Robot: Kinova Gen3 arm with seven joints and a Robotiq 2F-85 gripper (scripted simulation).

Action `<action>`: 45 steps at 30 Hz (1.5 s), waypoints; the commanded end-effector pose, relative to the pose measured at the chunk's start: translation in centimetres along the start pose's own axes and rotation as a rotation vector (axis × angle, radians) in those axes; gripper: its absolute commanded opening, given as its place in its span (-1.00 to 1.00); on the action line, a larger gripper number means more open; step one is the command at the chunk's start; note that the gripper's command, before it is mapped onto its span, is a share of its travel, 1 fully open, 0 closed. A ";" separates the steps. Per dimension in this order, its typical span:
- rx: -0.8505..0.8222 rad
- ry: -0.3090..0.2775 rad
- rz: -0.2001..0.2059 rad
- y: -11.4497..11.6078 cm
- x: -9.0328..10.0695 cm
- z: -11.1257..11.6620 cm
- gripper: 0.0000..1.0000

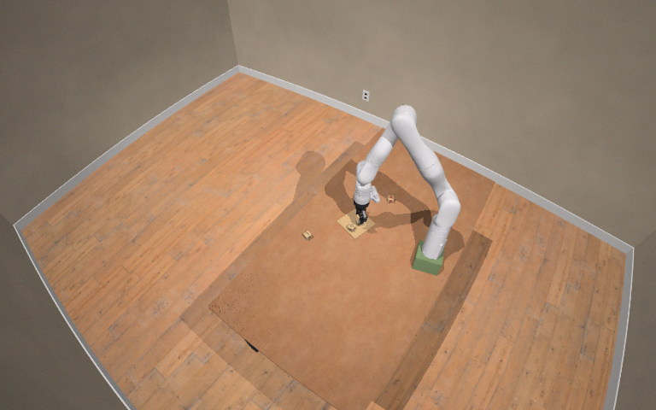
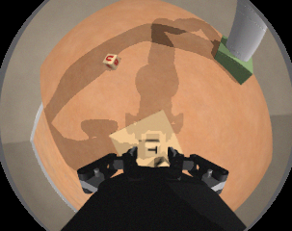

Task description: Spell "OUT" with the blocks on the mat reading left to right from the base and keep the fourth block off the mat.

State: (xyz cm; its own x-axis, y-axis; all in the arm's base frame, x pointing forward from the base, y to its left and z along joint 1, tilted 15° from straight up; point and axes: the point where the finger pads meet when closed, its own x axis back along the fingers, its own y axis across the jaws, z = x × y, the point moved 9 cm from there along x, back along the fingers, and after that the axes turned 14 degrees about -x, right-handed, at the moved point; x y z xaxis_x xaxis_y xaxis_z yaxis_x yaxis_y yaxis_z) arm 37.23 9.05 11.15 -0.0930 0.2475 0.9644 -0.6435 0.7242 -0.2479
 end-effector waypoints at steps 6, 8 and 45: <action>0.000 -0.001 0.000 0.0 0.0 0.0 0.20; 0.000 -0.001 0.000 0.0 0.0 0.0 0.20; 0.000 -0.001 0.000 0.0 -3.7 0.0 0.20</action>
State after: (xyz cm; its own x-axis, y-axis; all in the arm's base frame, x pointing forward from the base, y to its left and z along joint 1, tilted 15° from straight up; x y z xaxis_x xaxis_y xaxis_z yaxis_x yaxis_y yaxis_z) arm 37.59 8.13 7.56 -0.0937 0.2470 0.9645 -0.6435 0.7242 -0.2480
